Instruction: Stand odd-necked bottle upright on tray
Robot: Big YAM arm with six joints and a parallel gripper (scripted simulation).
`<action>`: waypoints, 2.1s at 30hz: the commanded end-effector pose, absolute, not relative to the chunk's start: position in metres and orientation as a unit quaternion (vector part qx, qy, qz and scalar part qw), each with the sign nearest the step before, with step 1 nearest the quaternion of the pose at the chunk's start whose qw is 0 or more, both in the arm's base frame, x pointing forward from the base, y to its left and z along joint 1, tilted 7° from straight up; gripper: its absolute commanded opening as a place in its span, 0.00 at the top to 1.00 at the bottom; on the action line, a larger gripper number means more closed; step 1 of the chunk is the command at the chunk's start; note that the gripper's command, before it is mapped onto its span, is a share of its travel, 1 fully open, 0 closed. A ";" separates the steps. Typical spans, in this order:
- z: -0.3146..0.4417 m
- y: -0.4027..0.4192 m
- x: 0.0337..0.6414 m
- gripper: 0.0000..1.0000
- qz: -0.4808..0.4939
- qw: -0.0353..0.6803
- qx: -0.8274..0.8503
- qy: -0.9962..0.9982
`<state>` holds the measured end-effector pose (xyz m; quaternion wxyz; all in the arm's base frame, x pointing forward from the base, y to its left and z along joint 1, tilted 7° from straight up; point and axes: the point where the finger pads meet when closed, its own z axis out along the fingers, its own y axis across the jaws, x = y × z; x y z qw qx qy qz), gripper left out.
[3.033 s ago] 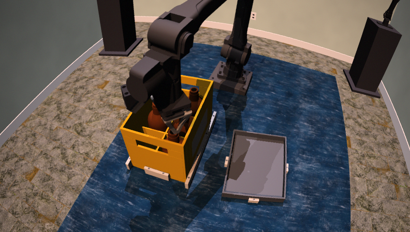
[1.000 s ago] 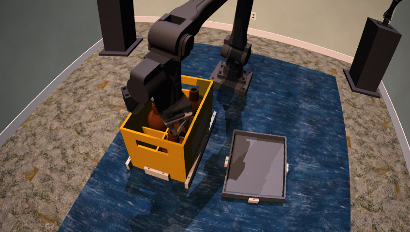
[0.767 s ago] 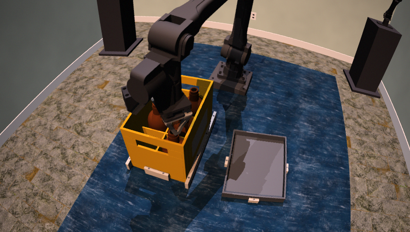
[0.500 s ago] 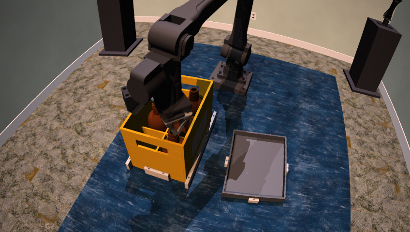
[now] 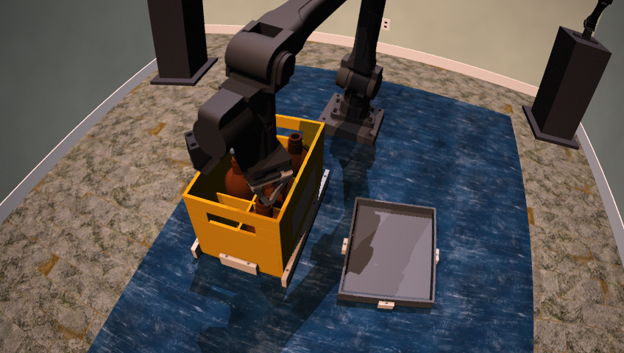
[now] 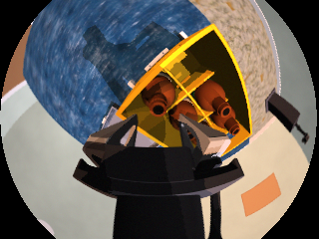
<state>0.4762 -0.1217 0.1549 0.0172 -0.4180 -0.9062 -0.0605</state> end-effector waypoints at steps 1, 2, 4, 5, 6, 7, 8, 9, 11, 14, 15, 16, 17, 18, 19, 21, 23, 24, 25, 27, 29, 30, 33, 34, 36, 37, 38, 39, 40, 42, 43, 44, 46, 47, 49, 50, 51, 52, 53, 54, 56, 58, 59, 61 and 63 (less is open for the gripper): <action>0.154 -0.119 0.483 0.39 -0.061 0.012 -0.419 -0.906; 0.154 -0.119 0.483 0.39 -0.061 0.012 -0.419 -0.906; 0.154 -0.119 0.483 0.39 -0.061 0.012 -0.419 -0.906; 0.154 -0.119 0.483 0.39 -0.061 0.012 -0.419 -0.906; 0.154 -0.119 0.483 0.39 -0.061 0.012 -0.419 -0.906; 0.154 -0.119 0.483 0.39 -0.061 0.012 -0.419 -0.906; 0.154 -0.119 0.483 0.39 -0.061 0.012 -0.419 -0.906; 0.154 -0.119 0.483 0.39 -0.061 0.012 -0.419 -0.906; 0.154 -0.119 0.483 0.39 -0.061 0.012 -0.419 -0.906; 0.154 -0.119 0.483 0.39 -0.061 0.012 -0.419 -0.906; 0.154 -0.119 0.483 0.39 -0.061 0.012 -0.419 -0.906; 0.154 -0.119 0.483 0.39 -0.061 0.012 -0.419 -0.906; 0.153 -0.119 0.483 0.39 -0.061 0.013 -0.419 -0.906; 0.152 -0.119 0.482 0.39 -0.061 0.013 -0.419 -0.906; 0.151 -0.119 0.482 0.39 -0.061 0.014 -0.419 -0.906; 0.151 -0.119 0.482 0.39 -0.061 0.015 -0.418 -0.906; 0.149 -0.119 0.483 0.39 -0.061 0.014 -0.418 -0.906; 0.147 -0.119 0.483 0.39 -0.061 0.016 -0.418 -0.906; 0.146 -0.118 0.481 0.39 -0.060 0.018 -0.419 -0.906; 0.146 -0.118 0.481 0.39 -0.060 0.018 -0.419 -0.906; 0.154 -0.121 0.489 0.39 -0.062 0.007 -0.418 -0.906; 0.149 -0.119 0.486 0.39 -0.061 0.011 -0.419 -0.906; 0.141 -0.117 0.481 0.39 -0.060 0.019 -0.419 -0.906; 0.142 -0.118 0.483 0.39 -0.061 0.016 -0.419 -0.906; 0.140 -0.118 0.483 0.39 -0.061 0.015 -0.419 -0.906; 0.137 -0.117 0.481 0.39 -0.060 0.019 -0.419 -0.906; 0.136 -0.117 0.481 0.39 -0.060 0.019 -0.419 -0.906; 0.135 -0.117 0.481 0.39 -0.060 0.019 -0.419 -0.906; 0.136 -0.117 0.483 0.39 -0.061 0.015 -0.418 -0.906; 0.132 -0.116 0.482 0.39 -0.060 0.018 -0.418 -0.906; 0.132 -0.116 0.482 0.39 -0.060 0.018 -0.418 -0.906; 0.132 -0.116 0.482 0.39 -0.060 0.018 -0.418 -0.906; 0.131 -0.119 0.483 0.39 -0.061 0.015 -0.420 -0.905; 0.127 -0.117 0.480 0.39 -0.060 0.019 -0.420 -0.905; 0.125 -0.115 0.481 0.39 -0.060 0.019 -0.419 -0.906; 0.124 -0.115 0.481 0.39 -0.060 0.019 -0.419 -0.906; 0.125 -0.115 0.484 0.39 -0.061 0.015 -0.418 -0.906; 0.126 -0.116 0.486 0.39 -0.061 0.012 -0.418 -0.906; 0.121 -0.114 0.482 0.39 -0.060 0.018 -0.418 -0.906; 0.119 -0.114 0.481 0.39 -0.060 0.019 -0.419 -0.906; 0.116 -0.115 0.481 0.39 -0.060 0.019 -0.420 -0.905; 0.120 -0.116 0.487 0.39 -0.061 0.011 -0.419 -0.906; 0.114 -0.114 0.482 0.39 -0.060 0.018 -0.418 -0.906; 0.114 -0.114 0.482 0.39 -0.060 0.018 -0.418 -0.906; 0.117 -0.115 0.486 0.39 -0.061 0.012 -0.419 -0.906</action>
